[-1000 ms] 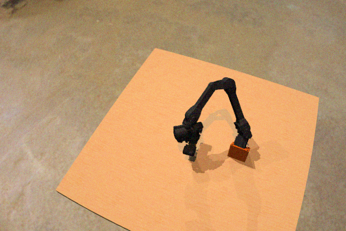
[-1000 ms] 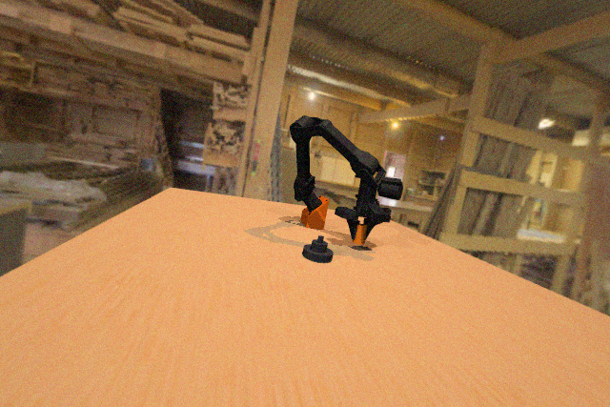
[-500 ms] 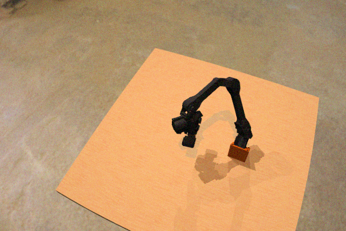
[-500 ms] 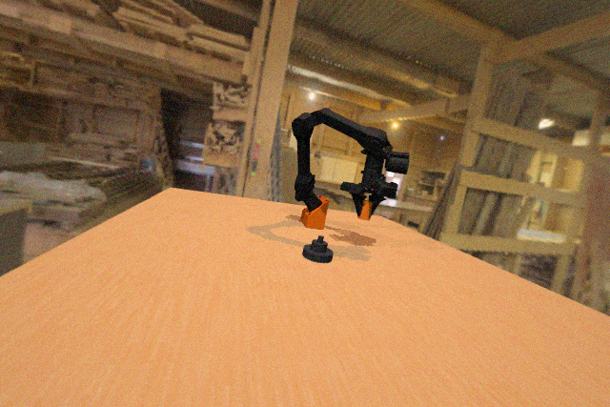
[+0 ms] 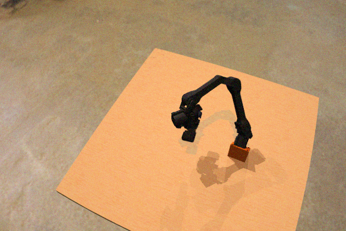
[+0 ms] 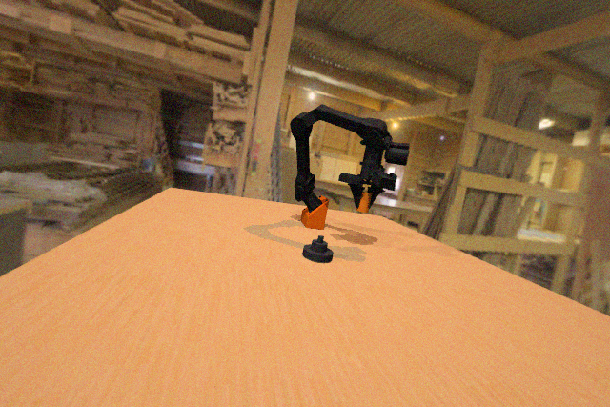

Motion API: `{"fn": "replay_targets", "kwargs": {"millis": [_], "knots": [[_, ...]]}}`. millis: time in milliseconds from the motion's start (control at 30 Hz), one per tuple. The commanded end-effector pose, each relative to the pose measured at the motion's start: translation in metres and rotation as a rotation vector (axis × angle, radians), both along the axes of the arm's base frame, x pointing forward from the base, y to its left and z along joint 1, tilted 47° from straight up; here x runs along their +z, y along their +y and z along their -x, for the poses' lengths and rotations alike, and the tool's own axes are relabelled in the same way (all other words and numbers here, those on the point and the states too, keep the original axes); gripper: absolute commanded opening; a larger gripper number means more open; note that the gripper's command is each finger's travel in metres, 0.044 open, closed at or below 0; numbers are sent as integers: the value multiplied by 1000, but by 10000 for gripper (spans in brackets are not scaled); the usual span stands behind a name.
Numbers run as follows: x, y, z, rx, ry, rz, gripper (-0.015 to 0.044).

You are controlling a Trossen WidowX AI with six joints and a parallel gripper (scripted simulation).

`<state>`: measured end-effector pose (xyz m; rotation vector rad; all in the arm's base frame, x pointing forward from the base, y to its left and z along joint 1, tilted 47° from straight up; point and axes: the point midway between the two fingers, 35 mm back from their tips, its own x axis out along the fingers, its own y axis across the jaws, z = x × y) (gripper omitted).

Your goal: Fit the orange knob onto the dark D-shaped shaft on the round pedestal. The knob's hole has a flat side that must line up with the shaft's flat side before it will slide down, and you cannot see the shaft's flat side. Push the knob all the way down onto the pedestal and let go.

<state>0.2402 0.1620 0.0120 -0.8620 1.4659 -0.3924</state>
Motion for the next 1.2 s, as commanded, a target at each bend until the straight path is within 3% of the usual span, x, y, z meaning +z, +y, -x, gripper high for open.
{"fn": "replay_targets", "kwargs": {"millis": [0, 1167], "knots": [[6, -3, -8, 7, -8, -10, 0], [49, -73, -74, 12, -12, -17, 0]]}}
